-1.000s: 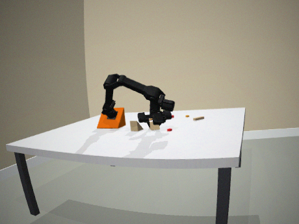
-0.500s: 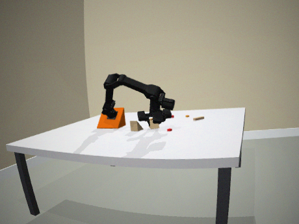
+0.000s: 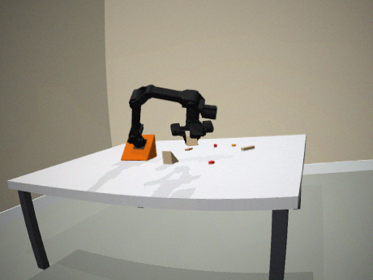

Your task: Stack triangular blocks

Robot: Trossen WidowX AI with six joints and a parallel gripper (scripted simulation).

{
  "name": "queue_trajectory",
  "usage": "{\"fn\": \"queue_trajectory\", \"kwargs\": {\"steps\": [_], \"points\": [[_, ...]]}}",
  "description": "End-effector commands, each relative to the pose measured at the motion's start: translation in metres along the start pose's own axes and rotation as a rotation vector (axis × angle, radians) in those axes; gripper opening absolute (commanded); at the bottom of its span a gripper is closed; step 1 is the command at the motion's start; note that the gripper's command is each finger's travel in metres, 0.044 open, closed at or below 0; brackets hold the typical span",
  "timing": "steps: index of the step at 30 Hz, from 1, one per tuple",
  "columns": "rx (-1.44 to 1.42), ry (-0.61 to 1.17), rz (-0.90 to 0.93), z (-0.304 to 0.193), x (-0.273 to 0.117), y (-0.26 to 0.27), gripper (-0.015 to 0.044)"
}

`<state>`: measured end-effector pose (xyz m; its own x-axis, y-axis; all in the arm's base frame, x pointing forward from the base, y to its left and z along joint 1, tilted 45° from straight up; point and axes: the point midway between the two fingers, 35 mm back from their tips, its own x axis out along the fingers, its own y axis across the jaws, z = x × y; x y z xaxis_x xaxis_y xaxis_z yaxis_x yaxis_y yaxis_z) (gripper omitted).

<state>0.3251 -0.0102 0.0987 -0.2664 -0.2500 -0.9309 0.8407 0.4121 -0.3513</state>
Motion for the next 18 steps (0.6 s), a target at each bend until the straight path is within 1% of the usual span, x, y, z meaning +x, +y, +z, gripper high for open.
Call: {"fn": "queue_trajectory", "kwargs": {"steps": [1,11,18], "points": [[0.003,0.001,0.014,-0.0127,-0.0185,-0.0020,0.0000],[0.003,0.001,0.014,-0.0132,-0.0191,-0.0021,0.0000],[0.128,-0.115,-0.038,-0.0149,-0.0102,-0.0026,0.0000]]}}
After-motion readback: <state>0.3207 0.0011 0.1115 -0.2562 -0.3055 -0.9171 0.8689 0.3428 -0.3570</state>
